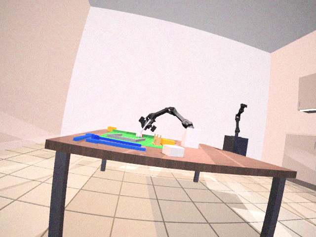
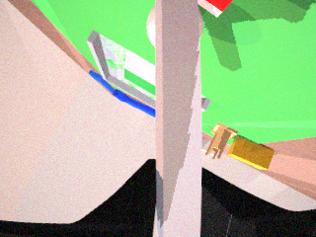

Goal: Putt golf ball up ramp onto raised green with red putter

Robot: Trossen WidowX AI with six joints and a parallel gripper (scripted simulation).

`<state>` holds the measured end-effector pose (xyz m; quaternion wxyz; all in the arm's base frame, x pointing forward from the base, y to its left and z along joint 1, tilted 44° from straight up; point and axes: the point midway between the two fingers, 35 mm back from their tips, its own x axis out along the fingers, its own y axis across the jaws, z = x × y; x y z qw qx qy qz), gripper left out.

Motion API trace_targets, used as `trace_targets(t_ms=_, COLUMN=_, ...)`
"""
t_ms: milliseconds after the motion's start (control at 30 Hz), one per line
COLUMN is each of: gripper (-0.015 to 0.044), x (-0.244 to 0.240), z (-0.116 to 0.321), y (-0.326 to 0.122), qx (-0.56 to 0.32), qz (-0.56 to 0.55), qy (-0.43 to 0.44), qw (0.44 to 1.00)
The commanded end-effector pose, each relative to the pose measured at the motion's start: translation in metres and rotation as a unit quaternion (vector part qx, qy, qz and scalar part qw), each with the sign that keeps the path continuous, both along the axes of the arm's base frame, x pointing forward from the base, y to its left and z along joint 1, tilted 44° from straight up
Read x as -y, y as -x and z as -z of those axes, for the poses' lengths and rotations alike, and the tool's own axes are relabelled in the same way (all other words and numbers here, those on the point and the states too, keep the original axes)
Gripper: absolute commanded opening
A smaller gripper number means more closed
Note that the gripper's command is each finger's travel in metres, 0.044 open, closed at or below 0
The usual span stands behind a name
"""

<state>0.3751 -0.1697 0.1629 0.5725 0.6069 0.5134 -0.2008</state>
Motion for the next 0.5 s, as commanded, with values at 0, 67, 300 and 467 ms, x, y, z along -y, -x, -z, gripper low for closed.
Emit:
trace_targets(t_ms=0, gripper=0.0000, x=0.002, z=-0.003, y=0.001, qx=0.001, qz=-0.001, qy=0.000, qw=1.000)
trace_targets(t_ms=67, gripper=0.0000, x=0.006, z=-0.006, y=0.003, qx=0.001, qz=-0.001, qy=-0.001, qw=1.000)
trace_targets(t_ms=300, gripper=0.0000, x=0.019, z=-0.017, y=0.011, qx=0.001, qz=-0.003, qy=-0.004, qw=1.000)
trace_targets(t_ms=467, gripper=0.0000, x=0.018, z=-0.014, y=0.011, qx=-0.002, qz=0.001, qy=0.001, qw=1.000)
